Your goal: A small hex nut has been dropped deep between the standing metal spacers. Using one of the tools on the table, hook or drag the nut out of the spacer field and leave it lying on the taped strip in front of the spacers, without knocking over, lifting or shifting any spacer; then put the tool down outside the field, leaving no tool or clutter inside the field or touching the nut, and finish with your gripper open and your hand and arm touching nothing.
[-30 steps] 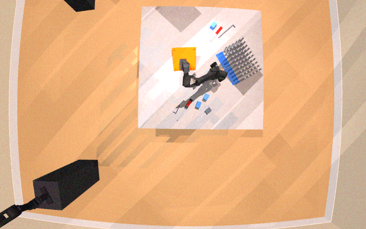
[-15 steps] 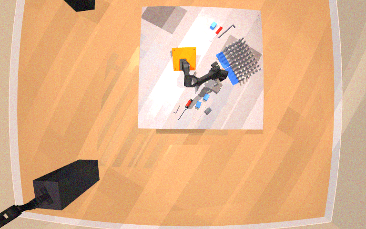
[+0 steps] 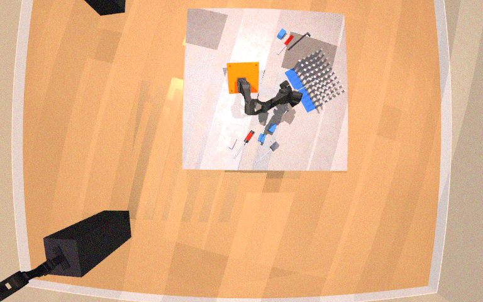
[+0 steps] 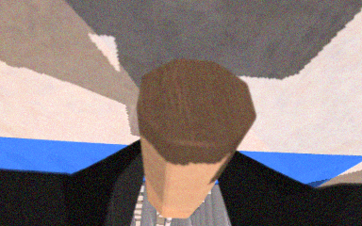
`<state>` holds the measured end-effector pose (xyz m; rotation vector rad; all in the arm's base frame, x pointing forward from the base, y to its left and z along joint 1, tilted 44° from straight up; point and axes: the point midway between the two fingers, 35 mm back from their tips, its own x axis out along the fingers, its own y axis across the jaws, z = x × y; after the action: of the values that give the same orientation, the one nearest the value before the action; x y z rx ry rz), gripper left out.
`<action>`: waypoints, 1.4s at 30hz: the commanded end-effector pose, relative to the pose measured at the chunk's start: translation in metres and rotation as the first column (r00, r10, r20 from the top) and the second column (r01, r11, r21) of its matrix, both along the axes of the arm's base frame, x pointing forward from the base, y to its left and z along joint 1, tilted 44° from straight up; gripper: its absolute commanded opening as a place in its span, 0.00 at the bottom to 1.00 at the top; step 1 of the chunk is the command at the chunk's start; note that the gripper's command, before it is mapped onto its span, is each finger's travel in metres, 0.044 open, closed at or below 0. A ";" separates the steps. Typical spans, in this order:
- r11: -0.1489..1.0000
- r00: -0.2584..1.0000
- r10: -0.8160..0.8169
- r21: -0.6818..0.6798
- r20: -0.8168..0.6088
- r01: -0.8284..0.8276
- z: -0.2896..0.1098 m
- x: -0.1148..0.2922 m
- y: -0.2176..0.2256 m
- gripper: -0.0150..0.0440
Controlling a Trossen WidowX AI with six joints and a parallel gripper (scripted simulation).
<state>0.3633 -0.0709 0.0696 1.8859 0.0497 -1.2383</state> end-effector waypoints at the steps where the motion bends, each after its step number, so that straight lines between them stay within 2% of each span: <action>1: 1.000 1.000 -0.004 0.000 0.015 0.004 0.003 0.006 0.001 0.25; 42: 1.000 1.000 -0.004 0.000 0.017 0.004 -0.005 0.029 0.010 0.25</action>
<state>0.3872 -0.0619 0.0619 1.8869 0.0492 -1.2370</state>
